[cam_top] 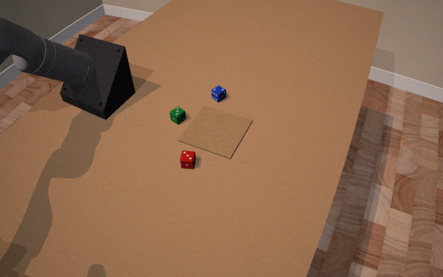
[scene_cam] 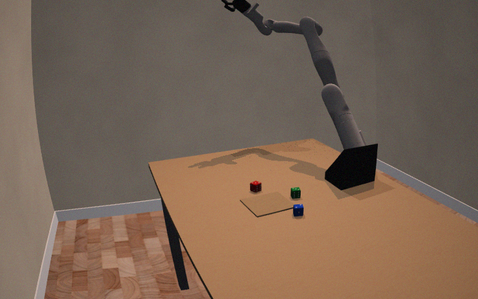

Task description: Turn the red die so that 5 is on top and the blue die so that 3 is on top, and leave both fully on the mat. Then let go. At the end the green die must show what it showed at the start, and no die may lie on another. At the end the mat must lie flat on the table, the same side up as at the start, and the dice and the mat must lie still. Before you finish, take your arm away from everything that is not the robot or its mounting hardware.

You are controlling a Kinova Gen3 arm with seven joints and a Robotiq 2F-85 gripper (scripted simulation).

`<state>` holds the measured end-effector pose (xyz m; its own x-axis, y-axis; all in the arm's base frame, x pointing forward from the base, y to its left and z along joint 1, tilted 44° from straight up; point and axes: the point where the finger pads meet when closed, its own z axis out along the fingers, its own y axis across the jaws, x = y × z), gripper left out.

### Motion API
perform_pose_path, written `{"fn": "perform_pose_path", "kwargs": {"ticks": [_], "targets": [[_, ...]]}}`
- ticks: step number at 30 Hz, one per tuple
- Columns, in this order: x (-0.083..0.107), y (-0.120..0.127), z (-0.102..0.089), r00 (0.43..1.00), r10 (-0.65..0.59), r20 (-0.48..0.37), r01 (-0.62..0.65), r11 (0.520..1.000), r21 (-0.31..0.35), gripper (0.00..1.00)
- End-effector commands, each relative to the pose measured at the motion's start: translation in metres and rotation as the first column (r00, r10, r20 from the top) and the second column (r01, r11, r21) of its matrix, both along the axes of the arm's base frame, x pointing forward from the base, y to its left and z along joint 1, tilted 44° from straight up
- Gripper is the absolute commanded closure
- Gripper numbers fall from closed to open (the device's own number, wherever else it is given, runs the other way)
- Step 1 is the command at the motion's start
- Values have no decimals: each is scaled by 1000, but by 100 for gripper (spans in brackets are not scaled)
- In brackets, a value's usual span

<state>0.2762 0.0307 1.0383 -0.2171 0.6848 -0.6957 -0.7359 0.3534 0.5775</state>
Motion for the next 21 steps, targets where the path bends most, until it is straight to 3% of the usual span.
{"fn": "perform_pose_path", "kwargs": {"ticks": [1, 3, 6, 8, 9, 11, 13, 15, 16, 18, 19, 20, 21], "targets": [[-19, 40, -5, 1000, 8, -13, -9, 999, -35, 0], [-7, 82, -27, 995, -2, -98, -3, 999, -50, 0], [1, 103, -40, 990, -11, -144, 2, 998, -59, 0], [21, 144, -73, 970, -38, -238, 19, 997, -81, 0], [21, 144, -73, 970, -38, -238, 19, 997, -81, 0], [44, 182, -113, 939, -78, -335, 43, 993, -109, 0], [44, 182, -113, 939, -78, -335, 43, 993, -109, 0], [70, 215, -160, 894, -130, -430, 76, 987, -143, 0], [70, 215, -160, 894, -130, -430, 76, 987, -143, 0], [98, 241, -214, 833, -195, -518, 115, 976, -184, 0], [98, 242, -214, 833, -195, -518, 115, 976, -184, 0], [112, 252, -243, 797, -231, -559, 136, 969, -207, 0], [112, 252, -243, 797, -231, -559, 136, 969, -207, 0]]}}
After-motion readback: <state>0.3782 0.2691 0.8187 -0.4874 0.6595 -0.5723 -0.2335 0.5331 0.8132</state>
